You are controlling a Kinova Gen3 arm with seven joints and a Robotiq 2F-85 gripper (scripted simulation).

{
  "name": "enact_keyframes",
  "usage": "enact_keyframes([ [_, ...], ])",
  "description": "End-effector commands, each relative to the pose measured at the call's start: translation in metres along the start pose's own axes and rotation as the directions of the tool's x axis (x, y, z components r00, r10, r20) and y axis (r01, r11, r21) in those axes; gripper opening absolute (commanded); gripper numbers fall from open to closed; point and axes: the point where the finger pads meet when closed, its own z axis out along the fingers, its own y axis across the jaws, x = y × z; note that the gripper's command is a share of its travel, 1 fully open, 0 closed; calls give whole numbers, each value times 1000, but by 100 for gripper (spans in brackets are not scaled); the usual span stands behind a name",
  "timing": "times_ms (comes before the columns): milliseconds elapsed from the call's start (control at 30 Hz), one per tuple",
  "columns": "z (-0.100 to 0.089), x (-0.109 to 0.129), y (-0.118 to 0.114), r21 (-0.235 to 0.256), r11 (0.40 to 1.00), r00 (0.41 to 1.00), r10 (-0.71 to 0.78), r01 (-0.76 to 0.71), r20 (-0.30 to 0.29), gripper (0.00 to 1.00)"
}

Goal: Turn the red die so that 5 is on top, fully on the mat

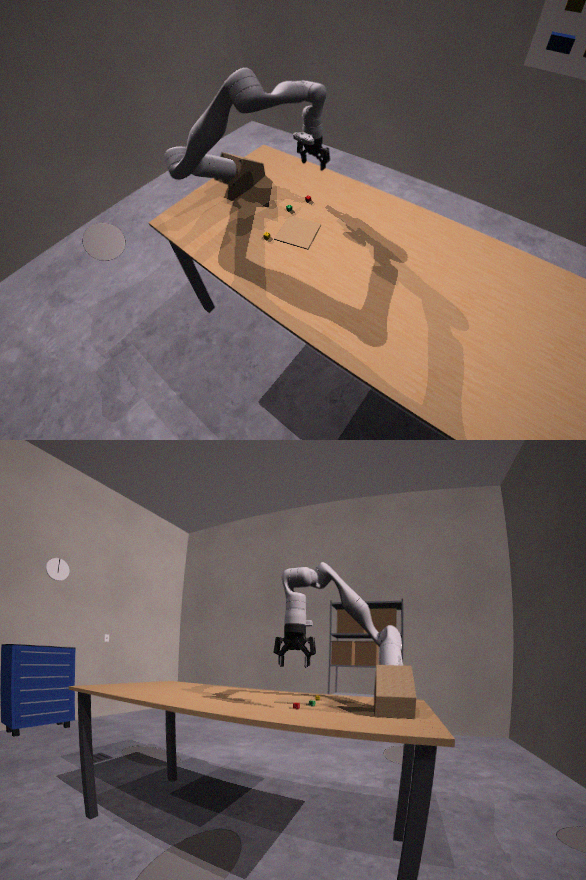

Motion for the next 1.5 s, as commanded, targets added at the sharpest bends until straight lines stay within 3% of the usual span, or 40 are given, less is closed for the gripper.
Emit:
enact_keyframes([
  [0, -2, 5, -1, -1, 1000, 1000, 12, -12, 3, 100],
  [400, 0, 15, -2, -2, 1000, 1000, 25, -25, 3, 100],
  [433, 2, 25, -2, -3, 999, 999, 39, -39, 3, 100],
  [700, 2, 25, -2, -3, 999, 999, 39, -39, 3, 100],
  [733, 4, 35, -2, -5, 999, 999, 52, -52, 3, 100],
  [1467, 7, 46, -1, -7, 998, 998, 67, -67, 3, 100],
])
